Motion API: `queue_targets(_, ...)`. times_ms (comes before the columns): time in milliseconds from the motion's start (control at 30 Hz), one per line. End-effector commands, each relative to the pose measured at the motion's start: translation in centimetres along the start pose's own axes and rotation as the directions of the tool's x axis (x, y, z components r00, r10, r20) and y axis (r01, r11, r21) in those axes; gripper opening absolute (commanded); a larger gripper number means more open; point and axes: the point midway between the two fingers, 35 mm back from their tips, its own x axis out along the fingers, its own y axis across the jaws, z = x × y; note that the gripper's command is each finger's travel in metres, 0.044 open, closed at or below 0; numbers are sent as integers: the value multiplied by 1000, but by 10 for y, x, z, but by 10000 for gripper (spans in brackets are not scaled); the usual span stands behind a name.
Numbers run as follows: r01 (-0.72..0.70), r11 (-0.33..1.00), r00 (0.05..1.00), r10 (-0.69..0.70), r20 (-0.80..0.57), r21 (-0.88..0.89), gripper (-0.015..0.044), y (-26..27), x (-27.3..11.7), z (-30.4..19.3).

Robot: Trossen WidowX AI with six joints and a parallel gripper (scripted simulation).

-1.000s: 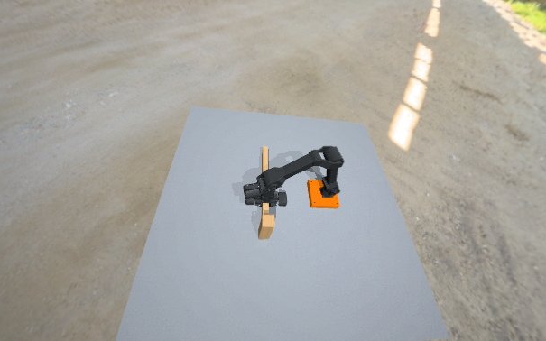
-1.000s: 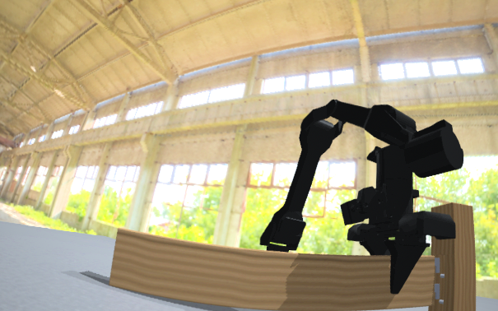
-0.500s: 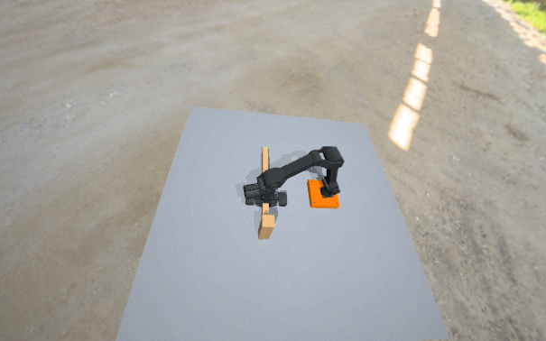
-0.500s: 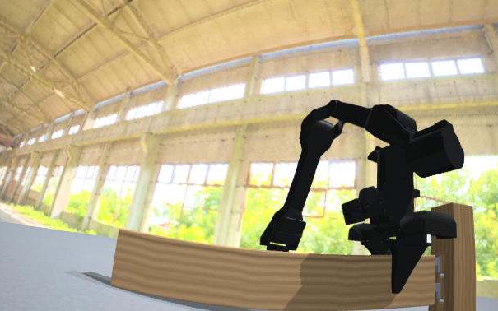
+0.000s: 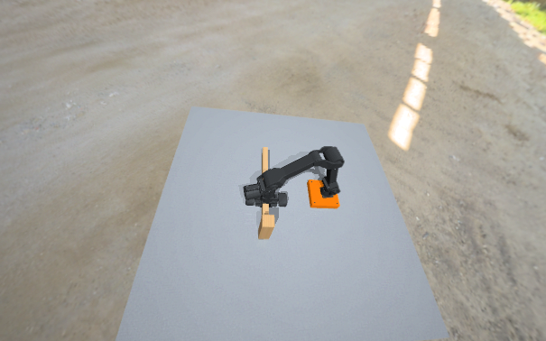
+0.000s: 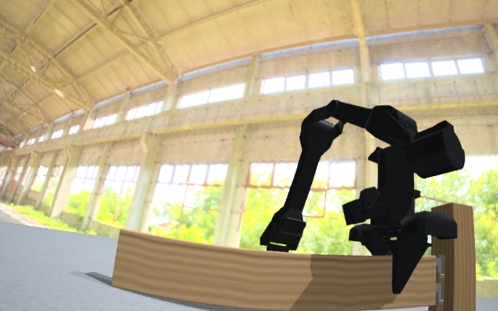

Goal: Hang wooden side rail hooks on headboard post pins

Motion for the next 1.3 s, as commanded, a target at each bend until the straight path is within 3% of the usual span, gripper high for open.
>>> queue_targets(0,-8,1000,1000,8,-5,2,0,1,-3,-2)
queue_targets(1267,-8,1000,1000,8,-5,2,0,1,-3,-5)
